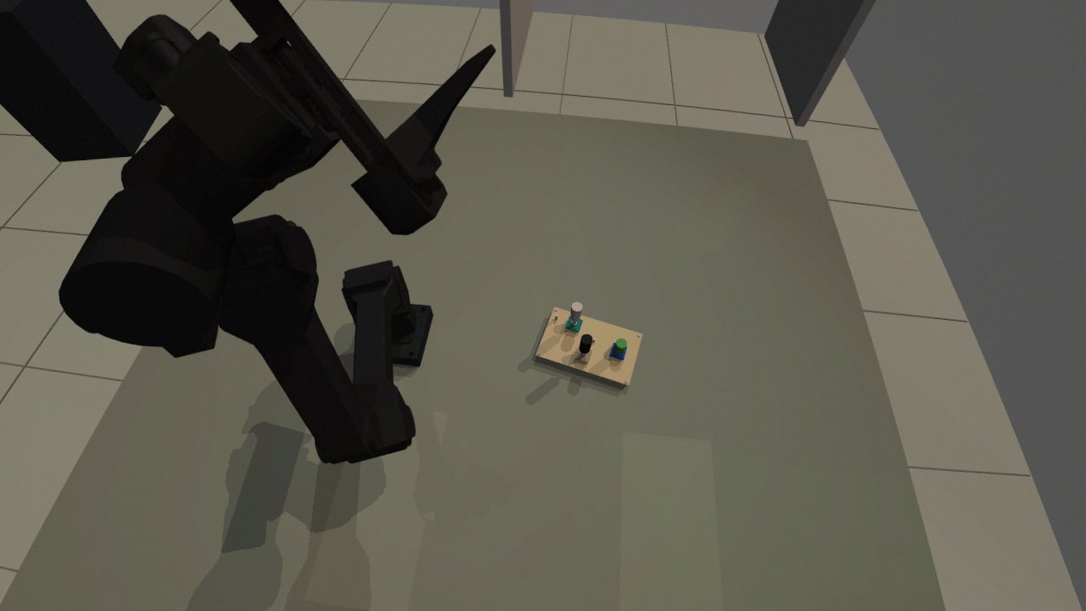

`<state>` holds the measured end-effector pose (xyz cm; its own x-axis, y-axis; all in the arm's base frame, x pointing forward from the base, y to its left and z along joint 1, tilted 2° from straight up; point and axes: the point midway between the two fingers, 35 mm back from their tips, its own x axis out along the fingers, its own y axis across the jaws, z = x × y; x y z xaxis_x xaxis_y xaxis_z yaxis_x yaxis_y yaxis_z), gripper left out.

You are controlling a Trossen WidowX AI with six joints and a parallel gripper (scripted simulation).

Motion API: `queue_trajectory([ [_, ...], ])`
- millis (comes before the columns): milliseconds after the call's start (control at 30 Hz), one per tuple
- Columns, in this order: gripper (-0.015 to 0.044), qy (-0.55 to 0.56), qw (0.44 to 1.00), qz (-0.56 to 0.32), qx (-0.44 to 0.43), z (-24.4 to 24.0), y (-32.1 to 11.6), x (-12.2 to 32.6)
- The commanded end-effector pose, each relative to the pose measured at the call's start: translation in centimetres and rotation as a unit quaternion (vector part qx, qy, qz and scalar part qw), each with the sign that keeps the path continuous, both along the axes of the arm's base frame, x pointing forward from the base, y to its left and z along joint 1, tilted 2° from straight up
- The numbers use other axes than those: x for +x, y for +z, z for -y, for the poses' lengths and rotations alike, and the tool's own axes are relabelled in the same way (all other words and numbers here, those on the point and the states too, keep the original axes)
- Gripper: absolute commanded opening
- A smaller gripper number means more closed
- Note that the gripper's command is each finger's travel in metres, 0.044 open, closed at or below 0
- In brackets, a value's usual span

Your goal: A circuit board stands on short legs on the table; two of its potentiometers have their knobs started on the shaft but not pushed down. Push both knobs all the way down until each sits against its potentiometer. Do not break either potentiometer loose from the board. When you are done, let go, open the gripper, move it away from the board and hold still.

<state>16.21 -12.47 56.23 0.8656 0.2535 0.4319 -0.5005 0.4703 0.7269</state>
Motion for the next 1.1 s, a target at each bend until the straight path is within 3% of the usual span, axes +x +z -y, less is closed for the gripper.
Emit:
queue_trajectory([
  [0,0.0374,0.000,1.000,0.000,-0.001,-0.1,0.0,-0.1],
  [467,0.0006,-0.024,0.996,0.039,-0.076,-7.4,1.7,-3.2],
  [1067,0.0000,-0.045,0.985,0.048,-0.159,-15.5,1.7,-3.7],
])
